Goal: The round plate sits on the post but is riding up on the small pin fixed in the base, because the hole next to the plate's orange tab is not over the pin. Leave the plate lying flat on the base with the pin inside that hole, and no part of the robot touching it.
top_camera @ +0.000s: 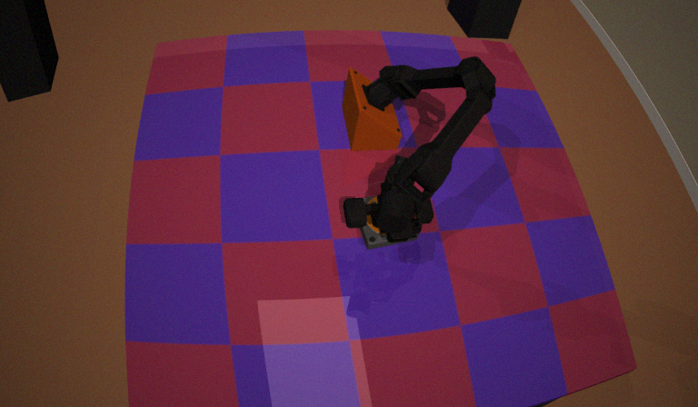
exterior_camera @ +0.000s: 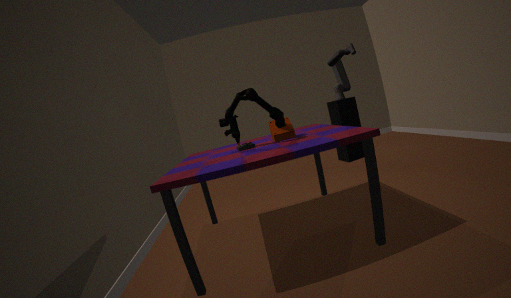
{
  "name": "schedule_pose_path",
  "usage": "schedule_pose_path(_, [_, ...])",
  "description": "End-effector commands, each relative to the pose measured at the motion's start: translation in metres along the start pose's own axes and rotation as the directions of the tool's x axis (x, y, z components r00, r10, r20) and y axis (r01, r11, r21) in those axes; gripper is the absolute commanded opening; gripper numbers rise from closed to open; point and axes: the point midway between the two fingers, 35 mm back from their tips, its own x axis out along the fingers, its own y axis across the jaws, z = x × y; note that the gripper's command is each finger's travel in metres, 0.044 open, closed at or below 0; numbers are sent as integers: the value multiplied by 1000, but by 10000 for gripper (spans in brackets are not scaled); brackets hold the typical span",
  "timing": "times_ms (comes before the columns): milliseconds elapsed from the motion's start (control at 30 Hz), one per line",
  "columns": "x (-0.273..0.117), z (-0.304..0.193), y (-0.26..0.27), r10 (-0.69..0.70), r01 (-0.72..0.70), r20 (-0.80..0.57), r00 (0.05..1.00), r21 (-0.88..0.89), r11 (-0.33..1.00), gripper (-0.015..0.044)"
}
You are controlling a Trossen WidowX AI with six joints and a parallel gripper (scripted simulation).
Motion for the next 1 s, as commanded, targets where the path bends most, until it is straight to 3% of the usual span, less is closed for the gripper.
schedule_pose_path(0, [0, 2, 7, 8, -8, 1, 1000, -2, 1000, 0])
schedule_pose_path(967, [-1, 3, 32, 9, -9, 1, 1000, -2, 1000, 0])
